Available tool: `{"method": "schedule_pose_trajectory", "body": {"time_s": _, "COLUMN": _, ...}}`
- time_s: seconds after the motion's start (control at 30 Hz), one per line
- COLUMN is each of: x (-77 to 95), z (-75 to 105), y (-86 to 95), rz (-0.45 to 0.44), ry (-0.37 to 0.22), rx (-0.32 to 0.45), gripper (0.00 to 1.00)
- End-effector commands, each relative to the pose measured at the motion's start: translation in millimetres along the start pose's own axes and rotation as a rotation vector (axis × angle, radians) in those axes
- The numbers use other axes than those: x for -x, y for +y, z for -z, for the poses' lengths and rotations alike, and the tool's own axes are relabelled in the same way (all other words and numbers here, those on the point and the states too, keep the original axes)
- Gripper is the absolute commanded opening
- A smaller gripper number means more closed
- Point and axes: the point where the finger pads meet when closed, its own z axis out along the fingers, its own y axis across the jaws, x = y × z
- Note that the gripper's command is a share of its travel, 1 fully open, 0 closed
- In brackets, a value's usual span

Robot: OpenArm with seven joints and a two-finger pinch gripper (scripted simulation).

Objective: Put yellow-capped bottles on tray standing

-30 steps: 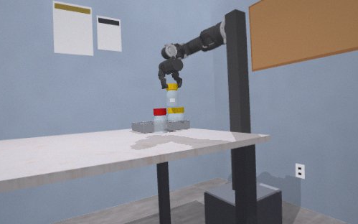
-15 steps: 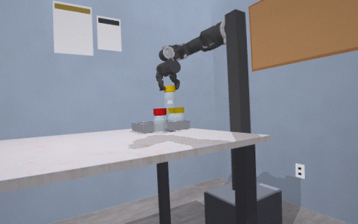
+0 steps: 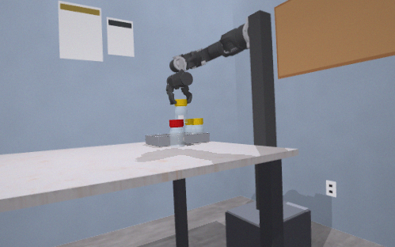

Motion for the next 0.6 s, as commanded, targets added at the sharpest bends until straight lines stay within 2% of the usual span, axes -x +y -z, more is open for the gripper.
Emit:
{"method": "schedule_pose_trajectory", "body": {"time_s": 0.0, "x": 1.2, "z": -0.4, "y": 3.7, "rz": 0.012, "ry": 0.005, "rx": 0.012, "gripper": 0.0}}
{"method": "schedule_pose_trajectory", "body": {"time_s": 0.3, "x": 15.3, "z": -9.3, "y": 13.3, "rz": 0.011, "ry": 0.006, "rx": 0.014, "gripper": 0.0}}
{"method": "schedule_pose_trajectory", "body": {"time_s": 0.57, "x": 21.1, "z": -13.1, "y": 17.3, "rz": 0.01, "ry": 0.006, "rx": 0.015, "gripper": 0.0}}
